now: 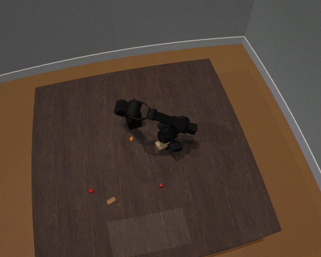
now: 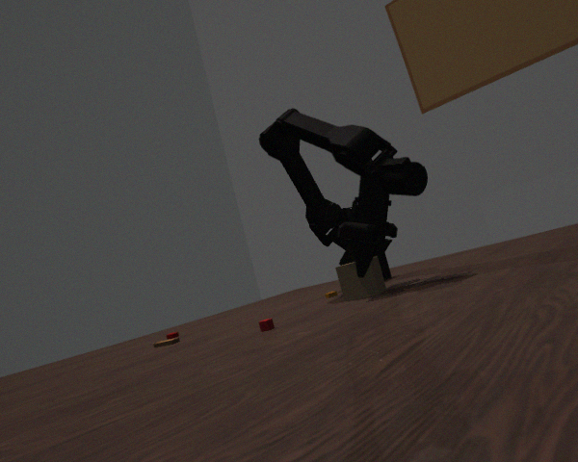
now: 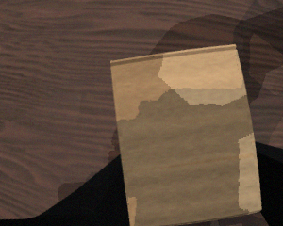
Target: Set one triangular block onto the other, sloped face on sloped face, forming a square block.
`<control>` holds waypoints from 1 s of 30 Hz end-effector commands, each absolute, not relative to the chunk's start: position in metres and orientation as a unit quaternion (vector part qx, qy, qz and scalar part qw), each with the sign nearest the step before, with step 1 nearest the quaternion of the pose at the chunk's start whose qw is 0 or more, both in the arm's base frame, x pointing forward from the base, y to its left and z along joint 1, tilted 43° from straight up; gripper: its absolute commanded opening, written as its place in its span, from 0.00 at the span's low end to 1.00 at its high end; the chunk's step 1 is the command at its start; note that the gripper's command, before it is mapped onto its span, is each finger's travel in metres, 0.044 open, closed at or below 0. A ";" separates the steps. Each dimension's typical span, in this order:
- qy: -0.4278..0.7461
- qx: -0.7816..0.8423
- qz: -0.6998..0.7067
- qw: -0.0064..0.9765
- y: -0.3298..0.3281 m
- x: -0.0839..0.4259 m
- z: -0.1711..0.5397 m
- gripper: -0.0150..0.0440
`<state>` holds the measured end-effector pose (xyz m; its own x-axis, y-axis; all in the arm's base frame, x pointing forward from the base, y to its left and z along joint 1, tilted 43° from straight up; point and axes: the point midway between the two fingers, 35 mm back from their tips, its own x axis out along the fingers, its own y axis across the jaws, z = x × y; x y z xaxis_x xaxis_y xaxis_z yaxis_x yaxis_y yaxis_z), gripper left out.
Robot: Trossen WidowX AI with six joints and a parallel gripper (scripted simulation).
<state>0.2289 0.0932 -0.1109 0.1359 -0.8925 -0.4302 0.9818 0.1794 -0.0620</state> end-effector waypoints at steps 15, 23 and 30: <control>0.189 0.118 -0.630 0.744 0.093 0.229 -0.111 0.83; 0.189 0.118 -0.630 0.744 0.093 0.229 -0.111 1.00; 0.191 0.120 -0.629 0.744 0.122 0.229 -0.101 1.00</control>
